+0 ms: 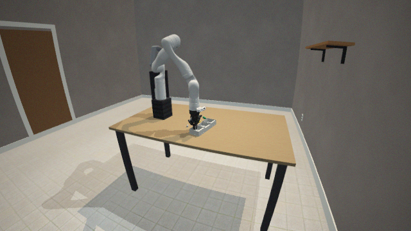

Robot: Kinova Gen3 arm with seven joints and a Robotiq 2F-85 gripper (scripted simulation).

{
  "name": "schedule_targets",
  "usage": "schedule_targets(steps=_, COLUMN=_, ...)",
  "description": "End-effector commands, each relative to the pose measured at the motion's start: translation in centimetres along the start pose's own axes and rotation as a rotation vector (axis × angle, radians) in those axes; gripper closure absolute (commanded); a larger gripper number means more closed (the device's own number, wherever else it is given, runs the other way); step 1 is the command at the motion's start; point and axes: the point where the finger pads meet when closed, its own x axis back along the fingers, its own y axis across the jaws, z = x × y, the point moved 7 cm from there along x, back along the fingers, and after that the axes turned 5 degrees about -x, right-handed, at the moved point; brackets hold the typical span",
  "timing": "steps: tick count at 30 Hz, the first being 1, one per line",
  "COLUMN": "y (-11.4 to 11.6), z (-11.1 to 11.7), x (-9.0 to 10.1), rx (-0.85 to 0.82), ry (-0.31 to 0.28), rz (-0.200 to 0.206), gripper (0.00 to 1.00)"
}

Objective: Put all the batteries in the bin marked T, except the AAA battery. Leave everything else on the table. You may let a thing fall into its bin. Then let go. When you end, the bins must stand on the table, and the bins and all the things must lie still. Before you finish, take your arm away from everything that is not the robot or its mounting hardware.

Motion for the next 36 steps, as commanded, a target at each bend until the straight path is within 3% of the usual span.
schedule_targets(steps=1, y=0.01, z=0.15, x=-0.02, rx=0.003, ry=0.003, rz=-0.002, gripper=0.91)
schedule_targets(steps=31, y=0.01, z=0.15, x=-0.02, rx=0.003, ry=0.003, rz=-0.002, gripper=0.91)
schedule_targets(steps=36, y=0.01, z=-0.07, x=0.78, rx=0.005, ry=-0.003, rz=-0.002, gripper=0.91)
